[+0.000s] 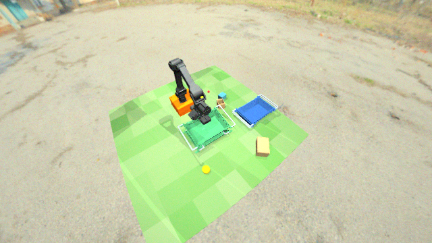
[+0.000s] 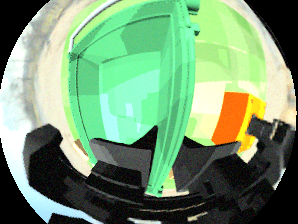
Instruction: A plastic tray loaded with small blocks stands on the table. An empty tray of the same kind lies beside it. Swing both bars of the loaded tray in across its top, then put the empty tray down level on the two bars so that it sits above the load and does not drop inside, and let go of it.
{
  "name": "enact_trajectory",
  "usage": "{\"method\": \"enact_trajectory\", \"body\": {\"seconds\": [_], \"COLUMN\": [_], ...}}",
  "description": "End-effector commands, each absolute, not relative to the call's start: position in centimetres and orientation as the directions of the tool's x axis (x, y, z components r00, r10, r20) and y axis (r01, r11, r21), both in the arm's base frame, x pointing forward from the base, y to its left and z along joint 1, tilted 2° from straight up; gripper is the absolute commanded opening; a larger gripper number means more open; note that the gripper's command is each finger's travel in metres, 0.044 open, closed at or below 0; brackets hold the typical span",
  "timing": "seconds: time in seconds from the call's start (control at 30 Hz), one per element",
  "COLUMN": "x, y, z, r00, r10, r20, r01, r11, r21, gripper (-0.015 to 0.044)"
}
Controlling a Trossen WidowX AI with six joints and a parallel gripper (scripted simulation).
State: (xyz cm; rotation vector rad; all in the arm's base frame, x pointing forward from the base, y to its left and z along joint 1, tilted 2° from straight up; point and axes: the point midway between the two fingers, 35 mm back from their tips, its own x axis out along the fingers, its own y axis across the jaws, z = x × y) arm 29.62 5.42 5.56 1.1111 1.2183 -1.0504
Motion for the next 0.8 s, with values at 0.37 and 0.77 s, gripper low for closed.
{"method": "enact_trajectory", "body": {"seconds": [0.37,0.77], "x": [29.1,29.1], "y": [5.3,5.3], "z": [4.2,4.0], "r00": [0.051,0.051], "r10": [-0.015,-0.015], "r20": [-0.999,-0.999], "r01": [0.986,0.986], "r11": [0.161,0.161], "r21": [0.048,0.048], "gripper": [0.0,0.0]}}
